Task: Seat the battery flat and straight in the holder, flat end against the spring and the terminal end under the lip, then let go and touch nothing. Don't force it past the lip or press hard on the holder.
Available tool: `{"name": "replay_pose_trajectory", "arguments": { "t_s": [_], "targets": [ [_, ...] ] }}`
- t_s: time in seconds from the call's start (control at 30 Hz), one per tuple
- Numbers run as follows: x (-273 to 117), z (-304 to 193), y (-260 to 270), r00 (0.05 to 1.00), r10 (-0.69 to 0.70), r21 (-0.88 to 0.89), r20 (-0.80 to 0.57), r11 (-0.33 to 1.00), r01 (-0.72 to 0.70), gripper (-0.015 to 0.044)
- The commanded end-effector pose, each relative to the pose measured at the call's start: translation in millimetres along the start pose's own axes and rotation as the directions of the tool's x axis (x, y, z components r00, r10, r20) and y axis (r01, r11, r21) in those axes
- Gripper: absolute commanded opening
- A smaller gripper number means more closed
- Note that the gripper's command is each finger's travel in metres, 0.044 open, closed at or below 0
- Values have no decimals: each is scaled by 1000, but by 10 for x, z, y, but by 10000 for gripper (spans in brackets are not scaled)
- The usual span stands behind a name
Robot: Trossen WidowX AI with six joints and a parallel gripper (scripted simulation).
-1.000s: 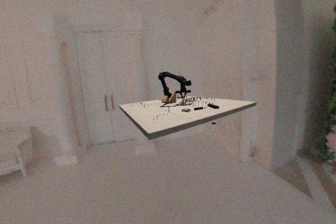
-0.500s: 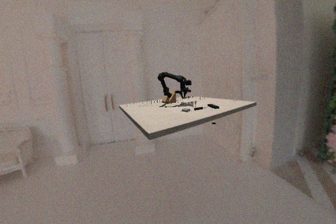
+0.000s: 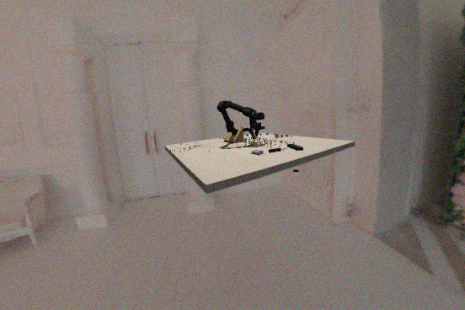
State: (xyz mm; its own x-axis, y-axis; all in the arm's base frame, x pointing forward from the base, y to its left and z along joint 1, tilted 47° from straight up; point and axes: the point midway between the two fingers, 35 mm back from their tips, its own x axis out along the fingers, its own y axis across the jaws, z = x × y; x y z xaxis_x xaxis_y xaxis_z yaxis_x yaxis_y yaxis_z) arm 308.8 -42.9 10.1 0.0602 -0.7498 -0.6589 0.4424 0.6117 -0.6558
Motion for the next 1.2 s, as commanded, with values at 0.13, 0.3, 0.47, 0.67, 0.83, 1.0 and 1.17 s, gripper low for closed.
{"name": "replay_pose_trajectory", "arguments": {
  "t_s": [0.13,0.3,0.47,0.67,0.83,1.0,1.17],
  "targets": [
    [135,0,-33,995,1,1,96,1000,-1,73],
    [189,-4,-62,990,-3,5,138,1000,2,73],
    [199,-7,-60,989,3,3,148,1000,-4,73],
    [233,-16,-36,984,9,0,179,1000,-9,73],
    [258,-26,-22,979,13,-3,204,1000,-12,73],
    [281,-36,-11,973,16,-5,229,1000,-15,73],
    [300,-46,-6,967,18,-7,254,1000,-16,73]
  ]
}}
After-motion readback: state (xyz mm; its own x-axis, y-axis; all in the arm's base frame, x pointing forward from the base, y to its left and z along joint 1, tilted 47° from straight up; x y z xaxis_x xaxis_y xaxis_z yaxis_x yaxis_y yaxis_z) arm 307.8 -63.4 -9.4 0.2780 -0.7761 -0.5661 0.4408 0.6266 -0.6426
